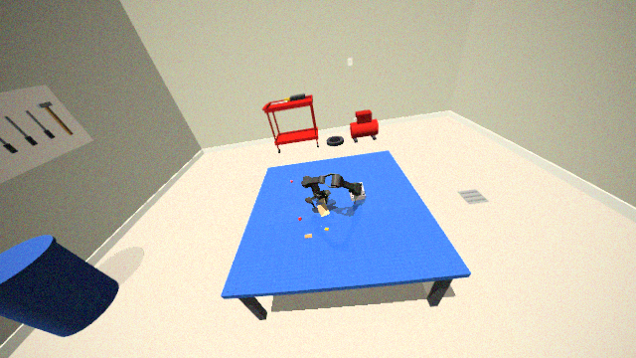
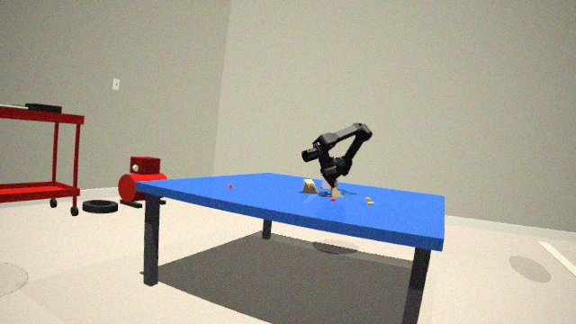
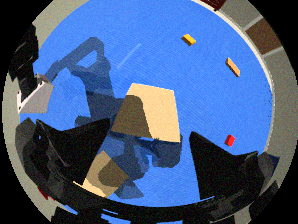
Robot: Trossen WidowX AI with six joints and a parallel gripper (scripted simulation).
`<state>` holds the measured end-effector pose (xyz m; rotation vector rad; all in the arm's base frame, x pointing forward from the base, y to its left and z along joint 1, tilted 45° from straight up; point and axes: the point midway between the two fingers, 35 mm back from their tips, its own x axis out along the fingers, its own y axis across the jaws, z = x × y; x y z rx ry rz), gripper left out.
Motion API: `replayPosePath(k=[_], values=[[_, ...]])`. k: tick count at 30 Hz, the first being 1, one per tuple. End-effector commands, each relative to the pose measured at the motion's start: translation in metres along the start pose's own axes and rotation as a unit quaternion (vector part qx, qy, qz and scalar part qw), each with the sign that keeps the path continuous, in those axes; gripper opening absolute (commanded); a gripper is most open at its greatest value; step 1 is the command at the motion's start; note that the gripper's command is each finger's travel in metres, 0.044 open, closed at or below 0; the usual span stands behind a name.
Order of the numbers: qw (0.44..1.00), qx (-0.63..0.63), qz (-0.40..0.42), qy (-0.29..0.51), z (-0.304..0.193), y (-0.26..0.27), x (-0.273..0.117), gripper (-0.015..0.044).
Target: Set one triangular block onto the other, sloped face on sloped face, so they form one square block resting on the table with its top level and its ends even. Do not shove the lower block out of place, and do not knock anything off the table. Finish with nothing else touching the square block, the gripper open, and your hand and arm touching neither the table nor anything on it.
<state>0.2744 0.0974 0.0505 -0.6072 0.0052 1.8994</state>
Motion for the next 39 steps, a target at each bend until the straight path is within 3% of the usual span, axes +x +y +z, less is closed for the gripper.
replayPosePath(k=[1, 23, 28, 36, 39], values=[[1.0, 0.005, 0.001, -0.006, 0.0, 0.001, 0.007, 0.044], [1.0, 0.015, 0.008, -0.025, 0.004, 0.005, 0.04, 0.044], [1.0, 0.015, 0.008, -0.025, 0.004, 0.005, 0.04, 0.0309], [1.0, 0.015, 0.008, -0.025, 0.004, 0.005, 0.04, 0.0255], [1.0, 0.015, 0.008, -0.025, 0.004, 0.005, 0.04, 0.0177]])
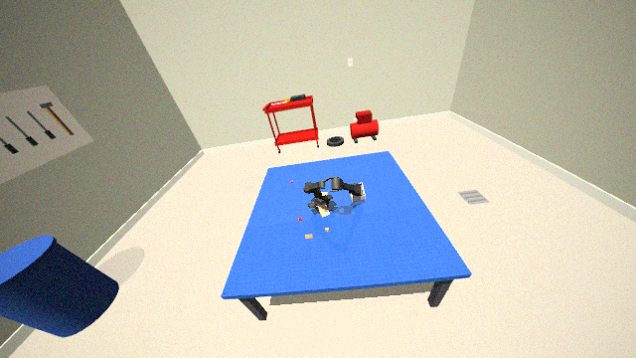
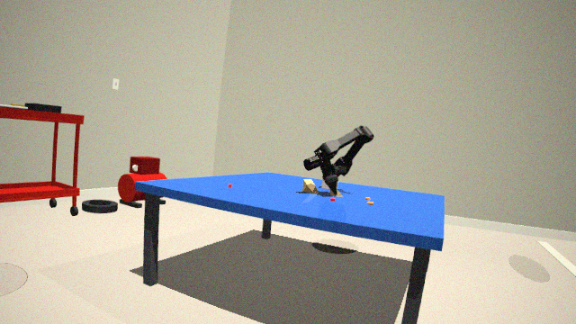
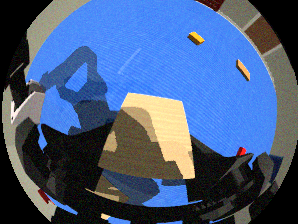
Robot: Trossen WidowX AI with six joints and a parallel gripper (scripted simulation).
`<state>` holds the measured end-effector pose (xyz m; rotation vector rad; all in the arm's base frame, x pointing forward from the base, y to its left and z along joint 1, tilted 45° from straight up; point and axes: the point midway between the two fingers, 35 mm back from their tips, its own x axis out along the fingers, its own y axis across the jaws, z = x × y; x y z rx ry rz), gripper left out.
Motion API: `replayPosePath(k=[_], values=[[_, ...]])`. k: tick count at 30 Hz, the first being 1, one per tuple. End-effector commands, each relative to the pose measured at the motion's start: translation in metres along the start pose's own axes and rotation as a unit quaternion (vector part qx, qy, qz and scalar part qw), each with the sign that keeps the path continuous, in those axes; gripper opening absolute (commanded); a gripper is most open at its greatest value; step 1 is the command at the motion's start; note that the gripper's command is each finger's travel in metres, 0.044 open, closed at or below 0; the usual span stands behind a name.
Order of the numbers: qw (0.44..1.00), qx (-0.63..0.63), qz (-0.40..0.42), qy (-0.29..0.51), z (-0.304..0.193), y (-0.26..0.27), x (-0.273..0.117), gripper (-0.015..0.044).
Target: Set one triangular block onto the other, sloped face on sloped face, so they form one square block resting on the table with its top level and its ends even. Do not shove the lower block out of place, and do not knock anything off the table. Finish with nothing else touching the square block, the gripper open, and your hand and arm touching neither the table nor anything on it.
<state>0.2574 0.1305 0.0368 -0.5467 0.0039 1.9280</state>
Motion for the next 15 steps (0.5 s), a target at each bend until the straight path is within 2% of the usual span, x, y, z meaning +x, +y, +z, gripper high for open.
replayPosePath(k=[1, 7, 15], values=[[1.0, 0.002, -0.001, -0.001, 0.0, 0.0, 0.0, 0.015], [1.0, 0.001, 0.0, 0.014, 0.003, 0.0, -0.003, 0.0], [0.993, 0.003, 0.002, 0.119, 0.016, 0.0, -0.006, 0.0]])
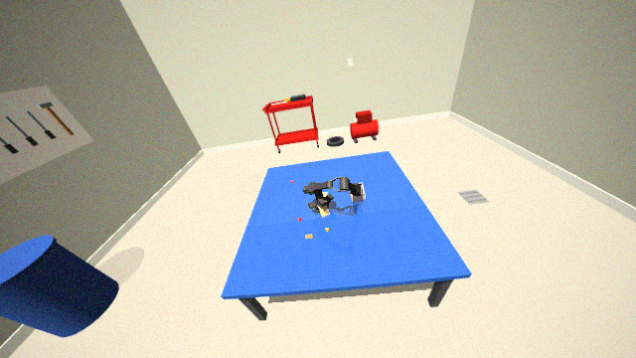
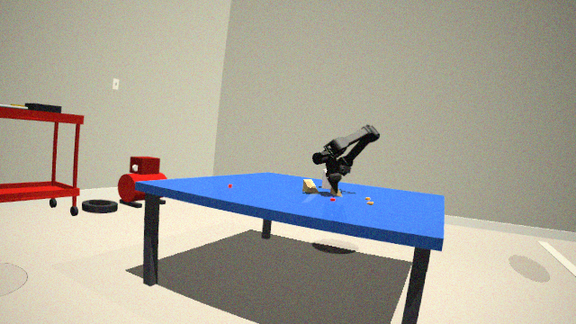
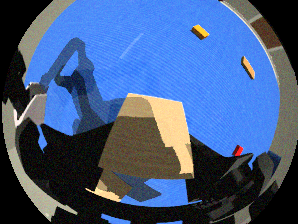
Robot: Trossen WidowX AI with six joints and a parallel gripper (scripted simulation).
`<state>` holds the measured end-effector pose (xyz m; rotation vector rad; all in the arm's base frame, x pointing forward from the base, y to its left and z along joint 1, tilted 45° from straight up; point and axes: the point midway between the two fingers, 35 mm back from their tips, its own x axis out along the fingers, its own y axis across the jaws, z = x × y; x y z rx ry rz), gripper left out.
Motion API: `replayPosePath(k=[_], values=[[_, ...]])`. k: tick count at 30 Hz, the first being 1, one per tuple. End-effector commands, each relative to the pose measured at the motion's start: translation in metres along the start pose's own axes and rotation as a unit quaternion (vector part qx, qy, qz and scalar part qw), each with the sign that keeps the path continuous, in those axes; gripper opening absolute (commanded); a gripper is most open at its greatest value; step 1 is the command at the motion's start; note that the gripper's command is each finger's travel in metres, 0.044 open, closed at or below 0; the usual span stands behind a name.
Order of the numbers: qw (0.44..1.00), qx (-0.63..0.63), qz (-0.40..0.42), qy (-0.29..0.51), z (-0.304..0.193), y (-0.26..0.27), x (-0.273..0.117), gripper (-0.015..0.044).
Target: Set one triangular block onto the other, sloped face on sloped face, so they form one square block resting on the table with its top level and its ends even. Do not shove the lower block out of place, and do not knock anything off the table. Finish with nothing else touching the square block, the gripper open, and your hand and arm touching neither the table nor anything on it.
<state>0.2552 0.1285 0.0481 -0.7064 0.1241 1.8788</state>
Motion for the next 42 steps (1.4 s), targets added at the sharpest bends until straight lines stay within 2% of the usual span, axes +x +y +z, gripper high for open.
replayPosePath(k=[1, 18, 35, 41, 42], values=[[0.999, -0.001, -0.001, 0.046, 0.007, 0.0, -0.002, 0.0], [0.963, 0.0, -0.002, 0.271, 0.037, 0.0, -0.007, 0.0], [0.88, 0.001, -0.004, 0.475, 0.066, -0.001, 0.002, 0.0], [0.841, 0.002, -0.004, 0.541, 0.075, -0.001, 0.008, 0.0], [0.86, 0.0, -0.004, 0.511, 0.073, 0.0, 0.005, 0.0026]])
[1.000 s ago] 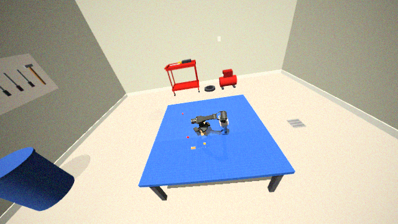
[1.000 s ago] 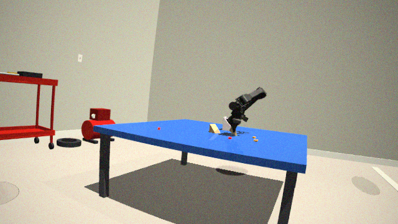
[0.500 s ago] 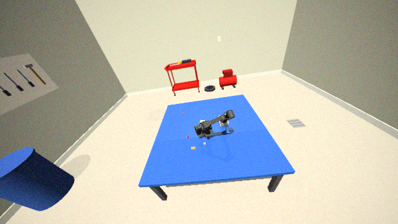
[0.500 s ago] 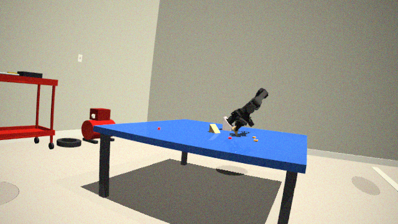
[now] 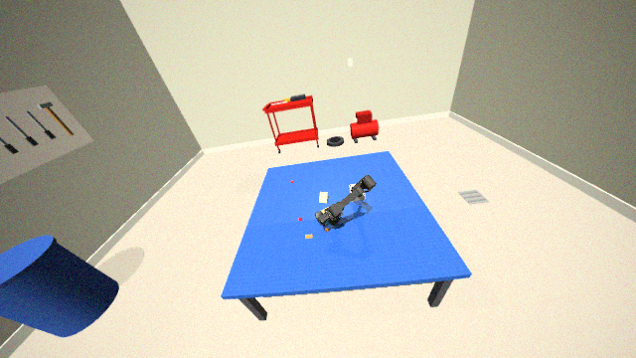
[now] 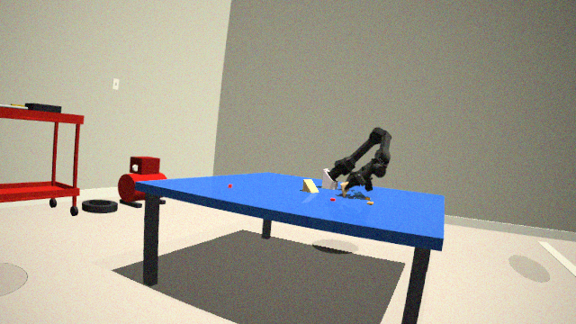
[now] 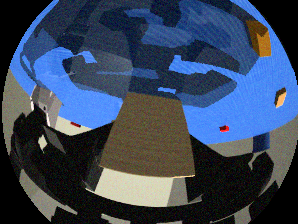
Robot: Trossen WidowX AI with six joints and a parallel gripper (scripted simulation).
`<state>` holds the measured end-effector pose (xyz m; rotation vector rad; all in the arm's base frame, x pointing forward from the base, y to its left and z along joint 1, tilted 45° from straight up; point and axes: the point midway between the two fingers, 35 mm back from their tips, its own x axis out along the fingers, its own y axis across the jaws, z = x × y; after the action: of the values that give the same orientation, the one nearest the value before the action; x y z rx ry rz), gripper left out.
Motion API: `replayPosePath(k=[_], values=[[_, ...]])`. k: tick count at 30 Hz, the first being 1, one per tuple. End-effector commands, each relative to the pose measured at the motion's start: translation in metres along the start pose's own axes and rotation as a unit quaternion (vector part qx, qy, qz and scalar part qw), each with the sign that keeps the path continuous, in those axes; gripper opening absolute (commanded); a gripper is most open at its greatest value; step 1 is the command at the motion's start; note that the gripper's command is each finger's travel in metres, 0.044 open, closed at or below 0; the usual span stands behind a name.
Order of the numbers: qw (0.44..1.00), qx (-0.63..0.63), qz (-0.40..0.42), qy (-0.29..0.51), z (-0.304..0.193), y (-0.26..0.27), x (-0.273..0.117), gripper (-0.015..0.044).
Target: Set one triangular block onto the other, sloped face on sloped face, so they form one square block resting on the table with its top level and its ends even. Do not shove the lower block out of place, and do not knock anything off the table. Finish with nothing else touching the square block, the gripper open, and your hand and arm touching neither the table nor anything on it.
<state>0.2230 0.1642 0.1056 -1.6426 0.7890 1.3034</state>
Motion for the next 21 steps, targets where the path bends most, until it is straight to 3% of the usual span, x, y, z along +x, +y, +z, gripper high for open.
replayPosePath(k=[1, 16, 21], values=[[1.0, 0.002, 0.001, -0.002, -0.0021, 0.0004, 0.0006, 0.0052], [1.0, 0.002, 0.001, -0.002, -0.0021, 0.0004, 0.0006, 0.044], [1.0, 0.002, 0.001, -0.002, -0.0021, 0.0004, 0.0006, 0.044]])
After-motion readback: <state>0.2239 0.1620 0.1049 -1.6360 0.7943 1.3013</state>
